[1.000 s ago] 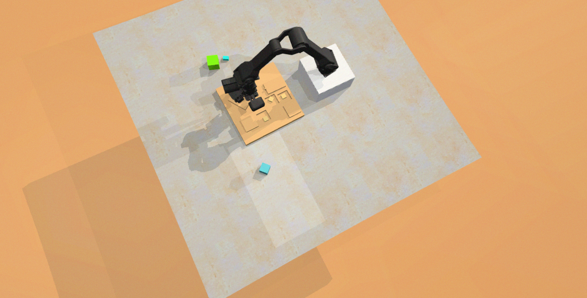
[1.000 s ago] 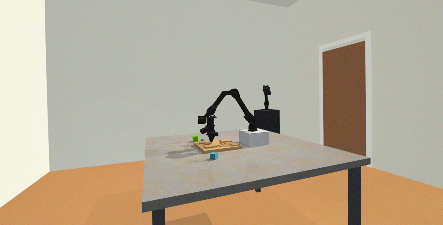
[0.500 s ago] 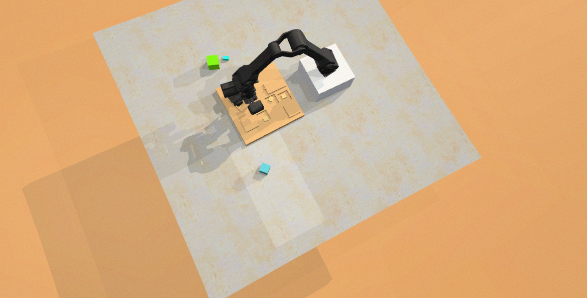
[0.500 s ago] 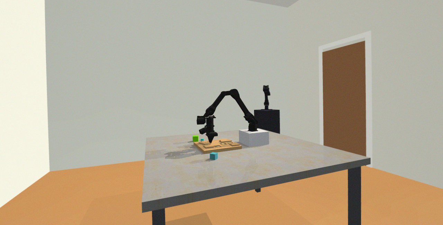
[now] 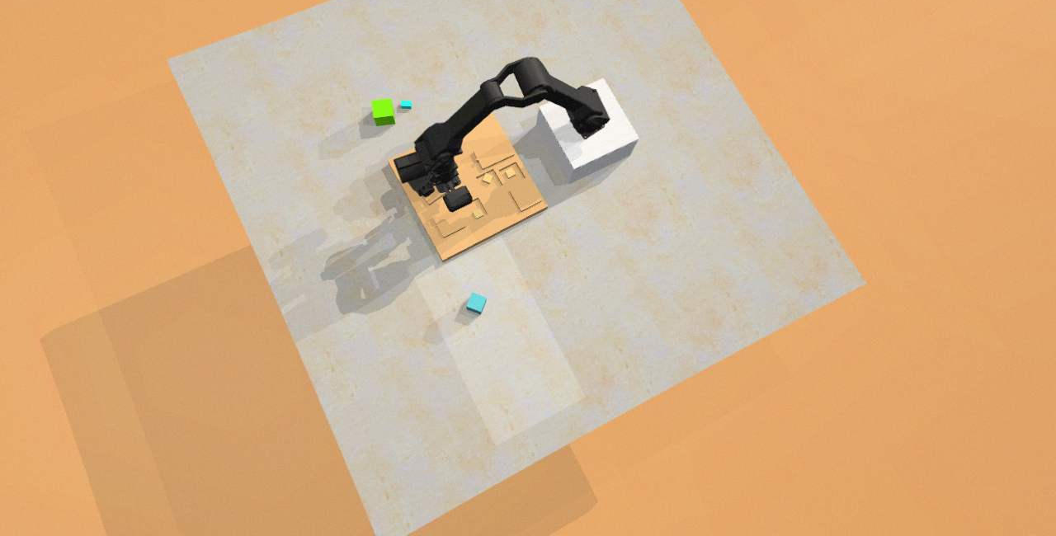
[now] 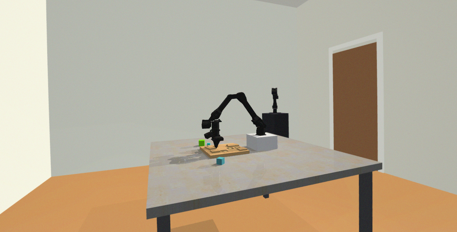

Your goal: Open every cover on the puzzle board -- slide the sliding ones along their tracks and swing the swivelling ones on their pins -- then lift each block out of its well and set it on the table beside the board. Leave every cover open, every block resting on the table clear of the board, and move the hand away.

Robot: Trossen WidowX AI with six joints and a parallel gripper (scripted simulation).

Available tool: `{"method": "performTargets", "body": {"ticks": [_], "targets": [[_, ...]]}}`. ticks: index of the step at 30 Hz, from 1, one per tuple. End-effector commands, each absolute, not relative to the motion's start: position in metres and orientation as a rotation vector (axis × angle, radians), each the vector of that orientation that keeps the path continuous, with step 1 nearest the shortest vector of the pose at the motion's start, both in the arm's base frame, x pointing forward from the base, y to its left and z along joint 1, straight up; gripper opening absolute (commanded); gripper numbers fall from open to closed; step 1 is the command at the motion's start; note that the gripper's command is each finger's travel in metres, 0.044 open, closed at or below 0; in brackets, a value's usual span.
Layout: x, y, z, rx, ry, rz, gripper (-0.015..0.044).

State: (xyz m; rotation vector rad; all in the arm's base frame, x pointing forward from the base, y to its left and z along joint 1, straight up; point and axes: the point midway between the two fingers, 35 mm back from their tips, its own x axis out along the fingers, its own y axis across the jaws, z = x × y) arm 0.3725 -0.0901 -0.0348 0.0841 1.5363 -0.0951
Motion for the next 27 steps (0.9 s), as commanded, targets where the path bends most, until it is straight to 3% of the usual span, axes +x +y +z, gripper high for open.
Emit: {"method": "performTargets", "body": {"ticks": [1,27], "targets": [[0.378,-0.086,-0.035,0.086,1.537,-0.094,0.0],[0.385,-0.083,-0.01,0.086,1.536,-0.094,0.0]]}}
